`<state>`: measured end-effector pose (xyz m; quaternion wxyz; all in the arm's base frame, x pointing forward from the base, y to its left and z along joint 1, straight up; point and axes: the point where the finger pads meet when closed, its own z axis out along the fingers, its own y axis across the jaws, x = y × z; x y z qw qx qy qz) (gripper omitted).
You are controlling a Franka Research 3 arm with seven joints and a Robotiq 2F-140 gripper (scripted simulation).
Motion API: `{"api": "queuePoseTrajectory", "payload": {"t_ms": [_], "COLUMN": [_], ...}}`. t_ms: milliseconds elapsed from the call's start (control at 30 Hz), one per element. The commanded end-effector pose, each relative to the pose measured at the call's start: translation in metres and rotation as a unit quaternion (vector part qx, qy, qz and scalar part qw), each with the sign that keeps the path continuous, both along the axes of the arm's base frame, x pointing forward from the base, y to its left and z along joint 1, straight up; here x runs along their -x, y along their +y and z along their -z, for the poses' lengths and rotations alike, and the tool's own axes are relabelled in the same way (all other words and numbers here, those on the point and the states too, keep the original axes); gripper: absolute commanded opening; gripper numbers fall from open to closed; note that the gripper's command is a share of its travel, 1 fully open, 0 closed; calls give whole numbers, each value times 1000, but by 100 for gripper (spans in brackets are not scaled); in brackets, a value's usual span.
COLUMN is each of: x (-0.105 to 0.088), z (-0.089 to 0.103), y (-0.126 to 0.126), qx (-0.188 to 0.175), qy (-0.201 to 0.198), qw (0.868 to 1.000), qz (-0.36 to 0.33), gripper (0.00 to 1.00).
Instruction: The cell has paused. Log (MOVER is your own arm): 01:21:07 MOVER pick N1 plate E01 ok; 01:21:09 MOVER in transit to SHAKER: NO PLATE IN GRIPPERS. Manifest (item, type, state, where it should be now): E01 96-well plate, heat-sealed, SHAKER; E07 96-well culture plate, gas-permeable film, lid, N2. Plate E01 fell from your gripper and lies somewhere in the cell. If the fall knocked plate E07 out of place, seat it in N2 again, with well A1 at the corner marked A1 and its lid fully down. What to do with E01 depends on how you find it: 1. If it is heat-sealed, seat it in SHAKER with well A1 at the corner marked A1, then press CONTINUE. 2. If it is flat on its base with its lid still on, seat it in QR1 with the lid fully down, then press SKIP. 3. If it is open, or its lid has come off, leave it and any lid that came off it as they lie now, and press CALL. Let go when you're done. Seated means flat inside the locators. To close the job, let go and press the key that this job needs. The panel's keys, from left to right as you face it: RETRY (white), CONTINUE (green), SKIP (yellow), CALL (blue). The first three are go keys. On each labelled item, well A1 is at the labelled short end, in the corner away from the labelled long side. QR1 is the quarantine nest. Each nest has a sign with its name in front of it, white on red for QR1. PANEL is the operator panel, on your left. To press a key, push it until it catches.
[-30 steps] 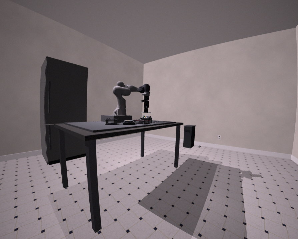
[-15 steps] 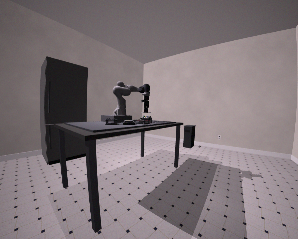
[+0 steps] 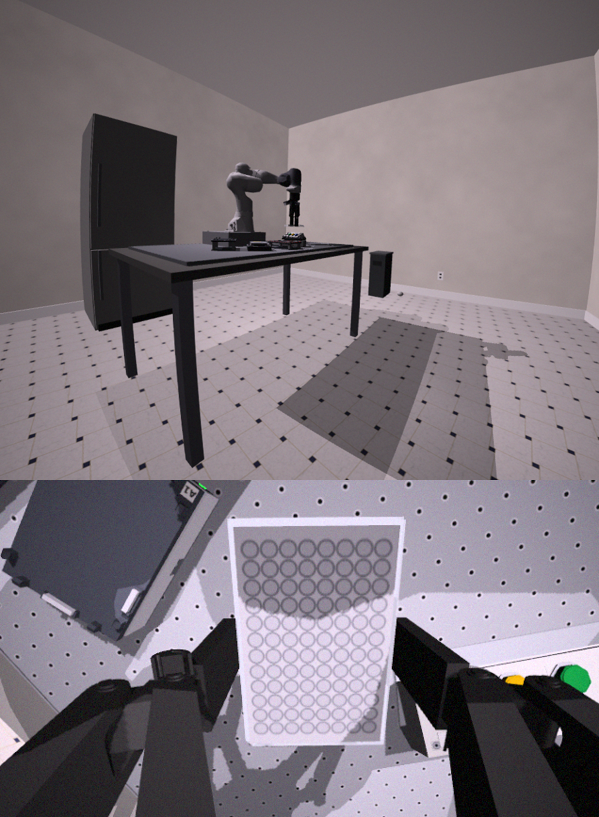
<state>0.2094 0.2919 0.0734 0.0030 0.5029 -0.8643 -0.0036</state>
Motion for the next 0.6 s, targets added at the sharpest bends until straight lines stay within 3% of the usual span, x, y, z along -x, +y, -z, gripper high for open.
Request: {"api": "queuePoseTrajectory", "payload": {"t_ms": [0, 267, 567], "x": [-6, -14, -30], "z": [-1, -1, -1], "y": [-4, -11, -25], "qx": [0, 0, -1], "qy": [-2, -2, -3], "qw": [998, 991, 962], "qz": [-61, -137, -273], "gripper": [10, 10, 10]}}
